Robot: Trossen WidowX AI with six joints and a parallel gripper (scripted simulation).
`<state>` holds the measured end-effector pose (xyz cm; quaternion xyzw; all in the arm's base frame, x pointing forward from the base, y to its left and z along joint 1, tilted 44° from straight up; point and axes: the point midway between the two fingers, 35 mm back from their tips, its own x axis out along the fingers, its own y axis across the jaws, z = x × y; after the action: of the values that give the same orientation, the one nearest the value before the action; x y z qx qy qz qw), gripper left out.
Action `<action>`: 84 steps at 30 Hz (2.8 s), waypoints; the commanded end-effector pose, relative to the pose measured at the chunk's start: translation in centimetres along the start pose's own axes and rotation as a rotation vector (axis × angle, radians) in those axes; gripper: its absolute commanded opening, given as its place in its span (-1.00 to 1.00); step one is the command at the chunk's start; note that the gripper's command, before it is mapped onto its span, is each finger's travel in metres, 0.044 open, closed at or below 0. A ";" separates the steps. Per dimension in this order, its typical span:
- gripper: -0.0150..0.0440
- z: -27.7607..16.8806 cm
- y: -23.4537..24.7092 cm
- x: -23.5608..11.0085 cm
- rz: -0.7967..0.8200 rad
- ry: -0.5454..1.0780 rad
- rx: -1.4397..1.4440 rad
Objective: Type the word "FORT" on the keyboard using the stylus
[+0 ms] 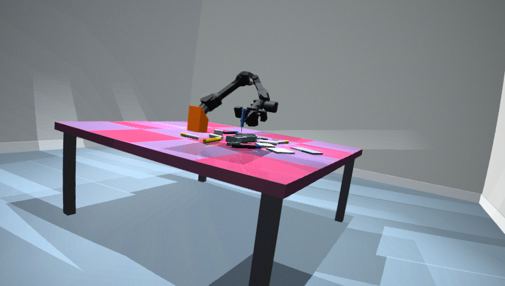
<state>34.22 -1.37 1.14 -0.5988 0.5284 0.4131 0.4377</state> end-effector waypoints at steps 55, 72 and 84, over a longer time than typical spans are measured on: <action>-0.22 3.5 -1.9 -0.8 -0.004 -0.001 -0.005; -0.22 4.0 -1.9 -0.5 -0.004 -0.002 -0.005; -0.22 4.4 -1.9 -0.3 -0.004 -0.002 -0.005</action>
<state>35.96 2.92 0.71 -0.6012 0.5234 0.4143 0.4392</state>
